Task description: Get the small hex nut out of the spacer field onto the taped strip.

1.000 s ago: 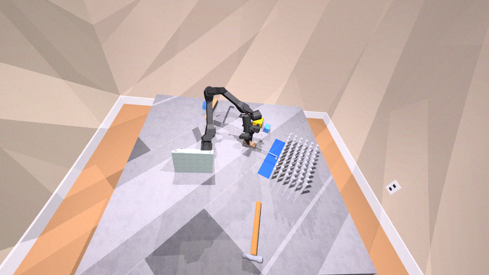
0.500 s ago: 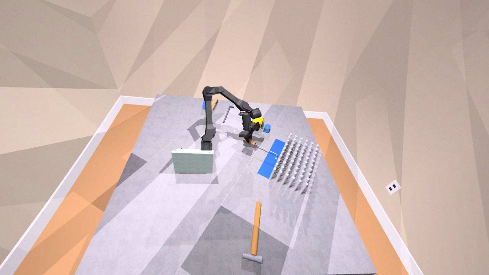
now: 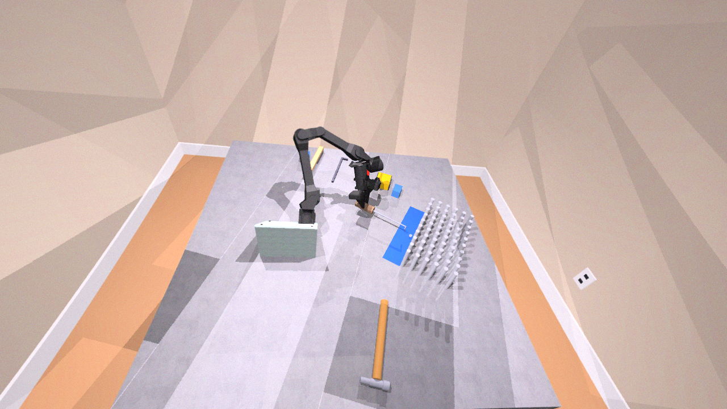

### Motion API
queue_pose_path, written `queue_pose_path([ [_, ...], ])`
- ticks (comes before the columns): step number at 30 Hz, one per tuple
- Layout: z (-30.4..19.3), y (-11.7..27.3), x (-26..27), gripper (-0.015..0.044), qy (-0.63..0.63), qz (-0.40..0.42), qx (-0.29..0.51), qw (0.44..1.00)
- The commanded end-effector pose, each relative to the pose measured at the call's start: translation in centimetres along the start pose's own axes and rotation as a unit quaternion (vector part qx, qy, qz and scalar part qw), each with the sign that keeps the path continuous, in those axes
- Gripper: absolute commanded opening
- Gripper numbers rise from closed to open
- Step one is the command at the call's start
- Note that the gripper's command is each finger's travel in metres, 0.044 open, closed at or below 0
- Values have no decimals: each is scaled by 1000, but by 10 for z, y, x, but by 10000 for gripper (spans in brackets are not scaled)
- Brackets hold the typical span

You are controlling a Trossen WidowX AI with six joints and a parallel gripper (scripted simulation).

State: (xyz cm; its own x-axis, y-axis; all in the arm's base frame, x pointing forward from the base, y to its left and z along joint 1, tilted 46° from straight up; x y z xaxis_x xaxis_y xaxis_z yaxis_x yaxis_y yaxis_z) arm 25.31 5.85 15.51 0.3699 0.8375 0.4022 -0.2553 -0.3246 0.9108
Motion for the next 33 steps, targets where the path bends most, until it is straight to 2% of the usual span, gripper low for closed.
queue_pose_path([
  [1, 13, 18, -2, 0, 2, 3, -9, 1000],
  [20, 48, 102, -31, 0, 3, 5, -10, 1000],
  [22, 44, 91, -28, 0, 3, 3, -8, 1000],
  [33, 91, 91, -76, 0, 30, -18, -2, 999],
])
Point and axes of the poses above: the point midway between the two fingers, 35 mm back from their tips, its own y axis back along the fingers, its own x axis across the jaws, z = x × y, the point moved 4 cm from there along y, back along the fingers, and after that the axes turned 11 degrees about y, right-handed, at the moved point
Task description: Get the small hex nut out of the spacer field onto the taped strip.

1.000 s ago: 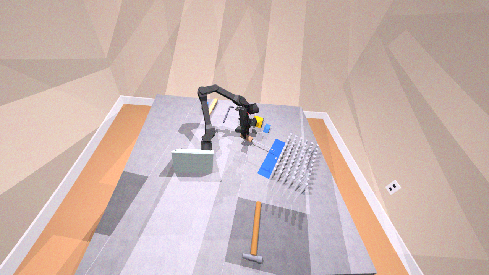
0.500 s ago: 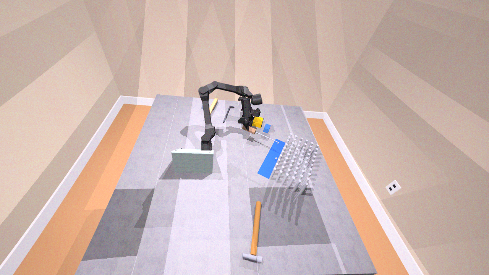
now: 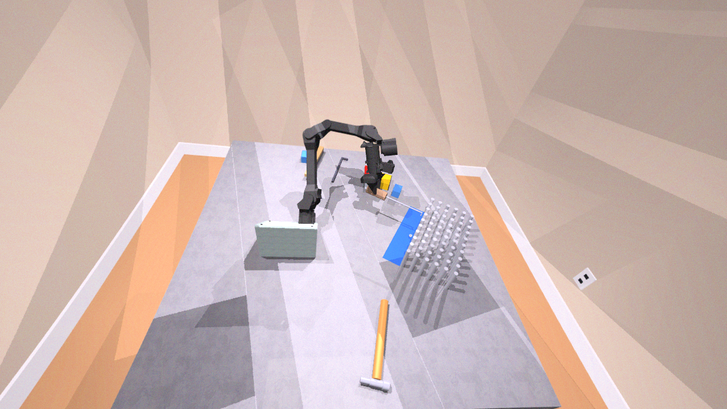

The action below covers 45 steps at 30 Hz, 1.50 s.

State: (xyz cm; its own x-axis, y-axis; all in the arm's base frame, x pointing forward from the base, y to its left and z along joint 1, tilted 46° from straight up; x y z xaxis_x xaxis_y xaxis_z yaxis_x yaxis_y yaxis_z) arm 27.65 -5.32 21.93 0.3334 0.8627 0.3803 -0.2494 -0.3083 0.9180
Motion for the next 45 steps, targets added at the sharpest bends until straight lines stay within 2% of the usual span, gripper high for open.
queue_pose_path([
  [1, 18, 1, -23, 0, 10, -10, 0, 1000],
  [8, 41, 0, -65, 0, 28, -17, 7, 999],
  [13, 42, -4, -90, 0, -28, -5, 6, 1000],
  [26, 56, -8, -169, 0, -6, -7, 15, 1000],
  [45, 32, -13, -314, 0, 55, 4, 25, 998],
])
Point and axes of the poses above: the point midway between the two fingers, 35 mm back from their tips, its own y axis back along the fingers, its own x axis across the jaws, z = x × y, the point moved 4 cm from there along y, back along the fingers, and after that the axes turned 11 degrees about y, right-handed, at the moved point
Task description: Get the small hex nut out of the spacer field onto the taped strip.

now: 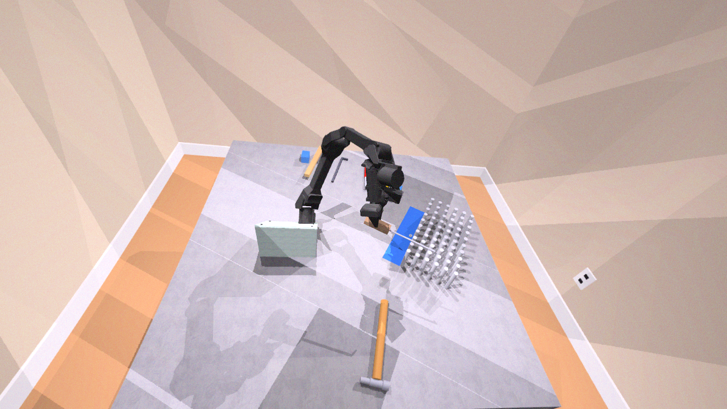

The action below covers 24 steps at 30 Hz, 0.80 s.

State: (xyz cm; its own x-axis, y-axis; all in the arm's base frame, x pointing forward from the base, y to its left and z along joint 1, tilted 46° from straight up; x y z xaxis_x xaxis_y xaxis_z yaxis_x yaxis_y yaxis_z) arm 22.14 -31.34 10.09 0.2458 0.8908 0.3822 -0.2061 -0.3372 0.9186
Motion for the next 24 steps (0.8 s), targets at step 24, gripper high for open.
queue_pose_path([
  [24, -132, -31, -170, 0, 100, 40, -24, 994],
])
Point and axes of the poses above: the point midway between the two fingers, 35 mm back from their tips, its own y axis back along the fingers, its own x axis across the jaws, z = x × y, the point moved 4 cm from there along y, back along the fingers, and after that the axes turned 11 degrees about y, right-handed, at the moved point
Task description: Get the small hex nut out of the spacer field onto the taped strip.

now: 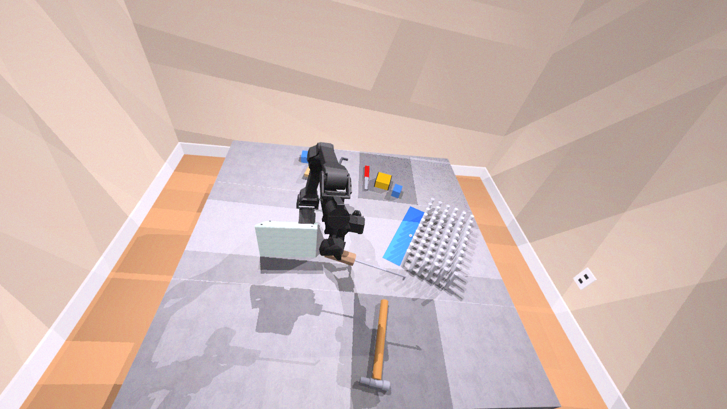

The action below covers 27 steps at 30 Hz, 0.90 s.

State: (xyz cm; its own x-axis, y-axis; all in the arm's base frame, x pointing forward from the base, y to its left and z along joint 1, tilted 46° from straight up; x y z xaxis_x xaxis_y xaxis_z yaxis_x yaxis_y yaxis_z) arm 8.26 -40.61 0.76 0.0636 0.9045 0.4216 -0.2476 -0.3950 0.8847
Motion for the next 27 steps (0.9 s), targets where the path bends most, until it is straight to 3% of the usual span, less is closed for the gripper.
queue_pose_path([
  [1, -29, -6, -18, 0, 19, 6, -11, 1000],
  [27, -201, -79, -61, 0, 139, 29, -113, 983],
])
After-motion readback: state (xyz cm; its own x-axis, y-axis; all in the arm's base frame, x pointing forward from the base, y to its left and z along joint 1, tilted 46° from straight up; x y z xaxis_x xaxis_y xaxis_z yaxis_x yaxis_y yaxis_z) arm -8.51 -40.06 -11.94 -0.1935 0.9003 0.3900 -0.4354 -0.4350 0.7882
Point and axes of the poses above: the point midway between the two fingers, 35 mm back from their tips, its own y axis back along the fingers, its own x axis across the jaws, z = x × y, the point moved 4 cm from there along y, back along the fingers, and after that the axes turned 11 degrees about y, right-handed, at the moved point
